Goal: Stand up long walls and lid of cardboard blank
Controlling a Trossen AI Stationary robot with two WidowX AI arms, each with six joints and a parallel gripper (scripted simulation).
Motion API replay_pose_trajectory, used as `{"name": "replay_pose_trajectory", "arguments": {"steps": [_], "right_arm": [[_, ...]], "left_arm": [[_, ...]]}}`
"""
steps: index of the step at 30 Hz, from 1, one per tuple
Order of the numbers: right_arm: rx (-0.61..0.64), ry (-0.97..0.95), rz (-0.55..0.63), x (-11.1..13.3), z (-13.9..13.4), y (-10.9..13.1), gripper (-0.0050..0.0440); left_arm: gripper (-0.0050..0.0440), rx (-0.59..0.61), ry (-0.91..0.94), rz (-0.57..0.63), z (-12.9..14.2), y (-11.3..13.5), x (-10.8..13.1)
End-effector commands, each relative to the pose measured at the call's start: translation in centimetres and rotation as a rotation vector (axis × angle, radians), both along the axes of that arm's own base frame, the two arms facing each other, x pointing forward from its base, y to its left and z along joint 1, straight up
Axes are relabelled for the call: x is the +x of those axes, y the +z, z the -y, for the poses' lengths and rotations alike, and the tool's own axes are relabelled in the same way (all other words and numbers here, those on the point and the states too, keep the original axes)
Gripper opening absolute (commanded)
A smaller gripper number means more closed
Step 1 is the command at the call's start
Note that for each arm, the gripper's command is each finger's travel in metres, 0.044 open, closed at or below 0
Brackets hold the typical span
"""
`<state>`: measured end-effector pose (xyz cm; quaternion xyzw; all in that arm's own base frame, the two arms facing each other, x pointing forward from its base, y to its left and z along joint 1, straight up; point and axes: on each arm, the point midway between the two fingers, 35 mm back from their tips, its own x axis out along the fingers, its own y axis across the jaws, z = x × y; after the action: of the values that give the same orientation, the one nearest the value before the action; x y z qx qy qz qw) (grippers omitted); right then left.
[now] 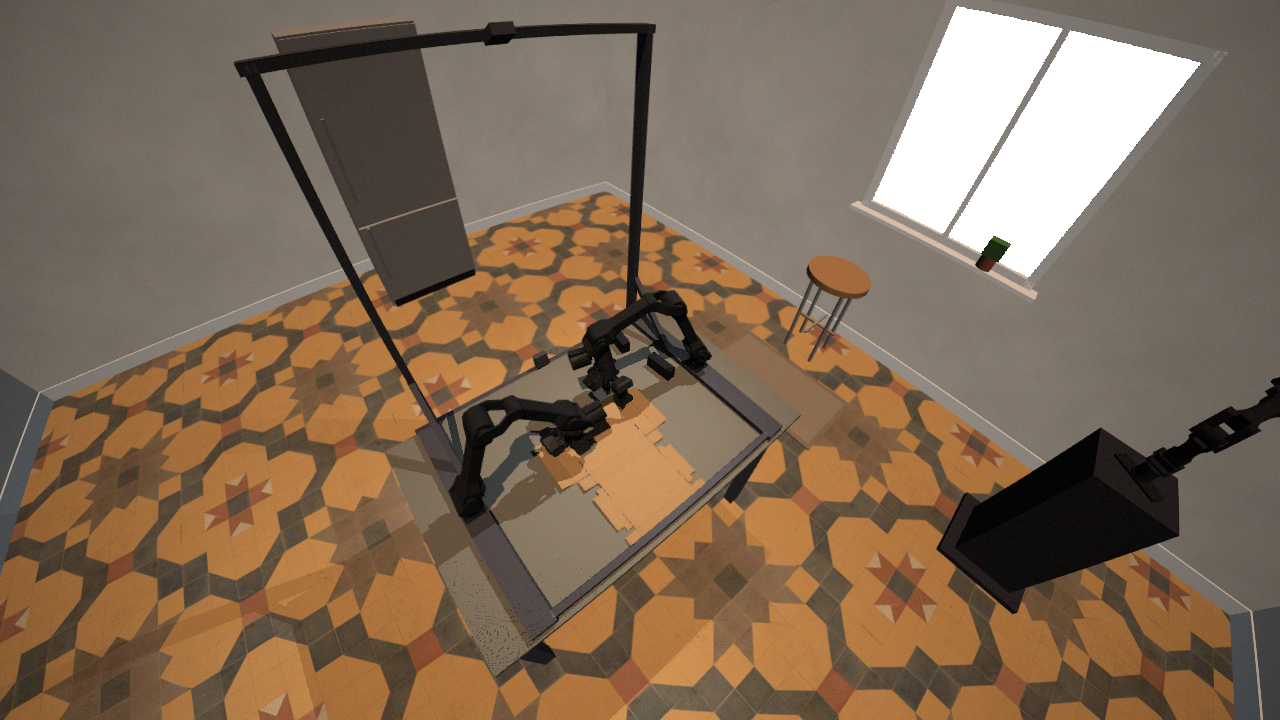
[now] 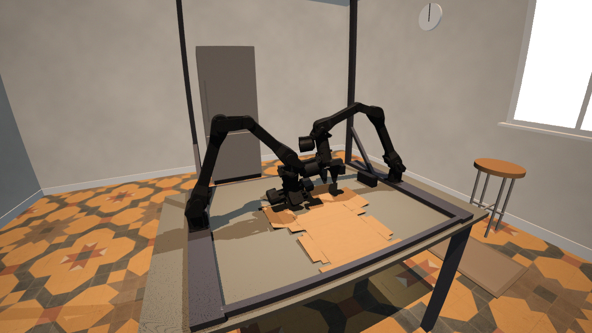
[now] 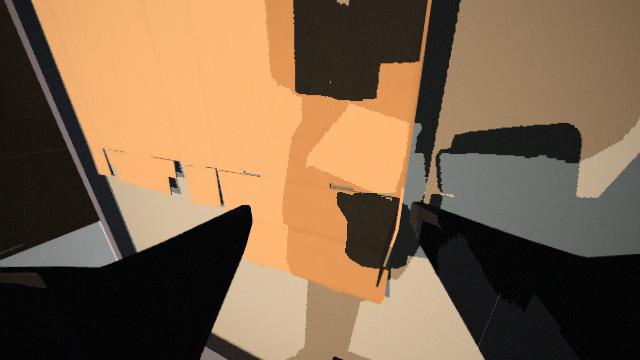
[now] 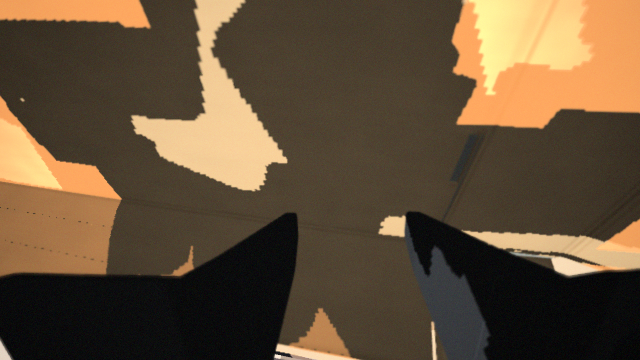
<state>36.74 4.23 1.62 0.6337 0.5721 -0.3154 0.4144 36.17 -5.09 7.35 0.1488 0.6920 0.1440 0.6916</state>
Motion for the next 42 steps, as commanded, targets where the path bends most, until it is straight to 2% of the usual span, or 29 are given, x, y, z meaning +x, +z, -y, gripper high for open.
{"name": "replay_pose_trajectory", "arguments": {"steps": [1,8,12,14,18,24,26,28,29,31,33,42], "right_arm": [[-0.043,0.005,-0.141,-2.9,0.4,-4.6,0.0198],[-0.026,0.005,-0.082,-1.6,0.2,-2.9,0.0198],[-0.005,0.008,-0.022,-0.5,-0.1,-1.0,0.0198],[-0.005,0.008,-0.022,-0.5,-0.1,-1.0,0.0198],[-0.012,0.007,-0.039,0.0,-0.1,0.2,0.0294],[-0.031,0.004,-0.083,1.1,-0.4,4.1,0.0438],[-0.043,0.001,-0.05,2.5,-0.5,6.3,0.0438],[-0.05,0.0,-0.047,2.9,-0.6,7.6,0.0438],[-0.05,0.0,-0.062,2.6,-0.6,7.8,0.0438],[-0.05,0.0,-0.062,2.6,-0.6,7.8,0.0438],[-0.048,0.002,-0.136,1.2,-0.7,7.9,0.0438],[-0.048,0.002,-0.142,1.1,-0.7,7.9,0.0438]], "left_arm": [[0.0398,-0.003,0.001,0.025,0.7,0.9,0.4],[0.0398,-0.007,0.001,0.024,7.9,2.4,0.2],[0.0398,-0.007,0.001,0.024,8.2,2.5,0.1],[0.0398,-0.007,0.001,0.024,8.2,2.5,0.1],[0.0302,-0.007,0.001,0.024,8.2,2.5,0.1],[0.0158,-0.007,0.001,0.024,8.2,2.5,0.1],[0.011,-0.007,0.001,0.024,8.2,2.5,0.1],[0.0062,-0.007,0.001,0.024,8.2,2.5,0.1],[0.0038,-0.007,0.001,0.024,8.2,2.5,0.1],[0.0038,-0.007,0.001,0.024,8.2,2.5,0.1],[0.0,-0.007,0.001,0.024,8.2,2.5,0.1],[0.0,-0.007,0.001,0.024,8.2,2.5,0.1]]}}
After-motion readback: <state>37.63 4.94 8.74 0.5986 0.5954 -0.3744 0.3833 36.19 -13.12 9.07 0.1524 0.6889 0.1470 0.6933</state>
